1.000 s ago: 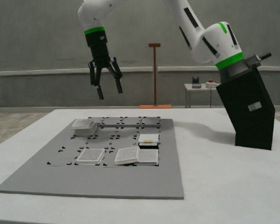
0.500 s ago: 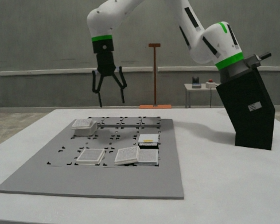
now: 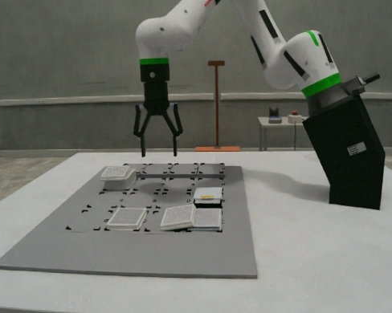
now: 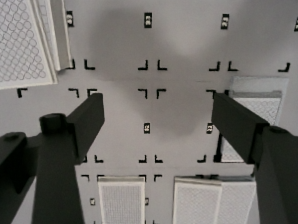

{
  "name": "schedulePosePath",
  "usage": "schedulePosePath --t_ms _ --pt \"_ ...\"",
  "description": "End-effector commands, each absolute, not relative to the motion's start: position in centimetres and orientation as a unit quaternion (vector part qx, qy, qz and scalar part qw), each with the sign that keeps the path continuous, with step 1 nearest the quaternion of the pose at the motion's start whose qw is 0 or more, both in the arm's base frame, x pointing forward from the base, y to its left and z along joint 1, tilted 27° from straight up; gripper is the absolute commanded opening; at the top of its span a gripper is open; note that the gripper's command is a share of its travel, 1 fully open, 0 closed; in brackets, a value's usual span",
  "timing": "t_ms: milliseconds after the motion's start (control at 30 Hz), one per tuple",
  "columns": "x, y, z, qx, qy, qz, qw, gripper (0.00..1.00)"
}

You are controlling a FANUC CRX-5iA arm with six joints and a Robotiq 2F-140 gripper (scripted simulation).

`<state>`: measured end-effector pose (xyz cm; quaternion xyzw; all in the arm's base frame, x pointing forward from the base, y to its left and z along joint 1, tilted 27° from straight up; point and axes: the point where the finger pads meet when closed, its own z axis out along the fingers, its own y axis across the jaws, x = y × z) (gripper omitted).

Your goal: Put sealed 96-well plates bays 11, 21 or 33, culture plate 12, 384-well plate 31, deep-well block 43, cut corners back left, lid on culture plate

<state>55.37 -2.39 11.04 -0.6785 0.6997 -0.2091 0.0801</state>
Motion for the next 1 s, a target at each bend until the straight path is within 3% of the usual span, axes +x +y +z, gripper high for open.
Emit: schedulePosePath --t_ms 0,367,400,967 --pt "55.4 -2.4 11.1 -0.674 0.701 -0.217 0.081 0.70" --pt "55.4 -2.4 11.1 -0.674 0.701 -0.217 0.081 0.70" --pt "55.2 -2.1 10.9 -0.674 0.701 -0.217 0.081 1.00" --pt "52.1 2.4 8.5 -0.674 0.701 -0.217 0.081 1.00"
